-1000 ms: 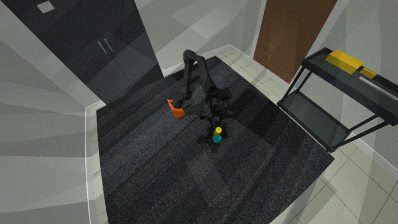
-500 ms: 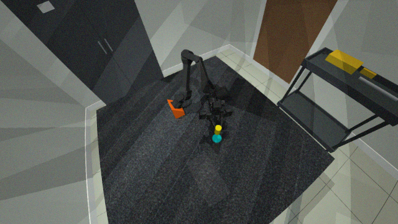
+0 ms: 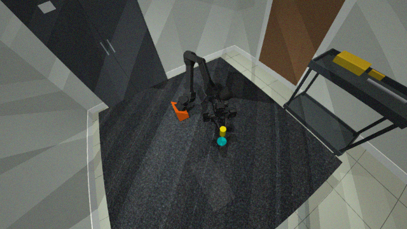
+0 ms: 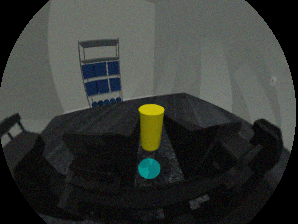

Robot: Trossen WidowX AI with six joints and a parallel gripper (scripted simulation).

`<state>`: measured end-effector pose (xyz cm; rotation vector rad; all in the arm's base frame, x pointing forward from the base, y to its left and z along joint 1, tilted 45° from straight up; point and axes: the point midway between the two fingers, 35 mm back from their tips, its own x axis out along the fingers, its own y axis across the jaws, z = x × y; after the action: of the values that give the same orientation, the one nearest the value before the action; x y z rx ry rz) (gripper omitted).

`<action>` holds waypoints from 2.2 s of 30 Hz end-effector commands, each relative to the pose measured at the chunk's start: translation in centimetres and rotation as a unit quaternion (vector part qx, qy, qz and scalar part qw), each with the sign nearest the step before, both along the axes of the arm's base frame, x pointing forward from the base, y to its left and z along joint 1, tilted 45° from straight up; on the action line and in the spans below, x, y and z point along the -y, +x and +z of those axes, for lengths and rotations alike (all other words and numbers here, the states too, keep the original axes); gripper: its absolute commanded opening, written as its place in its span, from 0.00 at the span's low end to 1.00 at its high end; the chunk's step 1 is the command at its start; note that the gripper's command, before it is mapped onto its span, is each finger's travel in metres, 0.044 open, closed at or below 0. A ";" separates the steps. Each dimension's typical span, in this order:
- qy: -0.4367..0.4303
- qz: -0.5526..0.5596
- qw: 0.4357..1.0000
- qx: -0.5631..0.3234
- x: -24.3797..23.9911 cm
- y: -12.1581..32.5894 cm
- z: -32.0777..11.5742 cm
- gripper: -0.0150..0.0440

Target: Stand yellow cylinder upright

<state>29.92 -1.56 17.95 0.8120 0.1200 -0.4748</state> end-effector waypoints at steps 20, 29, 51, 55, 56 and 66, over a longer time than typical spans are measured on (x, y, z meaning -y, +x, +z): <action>0.004 -0.006 1.000 0.000 -1.7 0.8 -2.0 0.43; 0.005 -0.006 1.000 0.000 -3.7 1.3 -4.1 0.43; 0.004 0.000 1.000 0.000 -7.4 1.4 -7.8 0.43; 0.004 0.000 1.000 0.000 -7.4 1.4 -7.8 0.43; 0.004 0.000 1.000 0.000 -7.4 1.4 -7.8 0.43; 0.004 0.000 1.000 0.000 -7.4 1.4 -7.8 0.74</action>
<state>31.33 5.89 10.17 0.8163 0.1273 -0.4697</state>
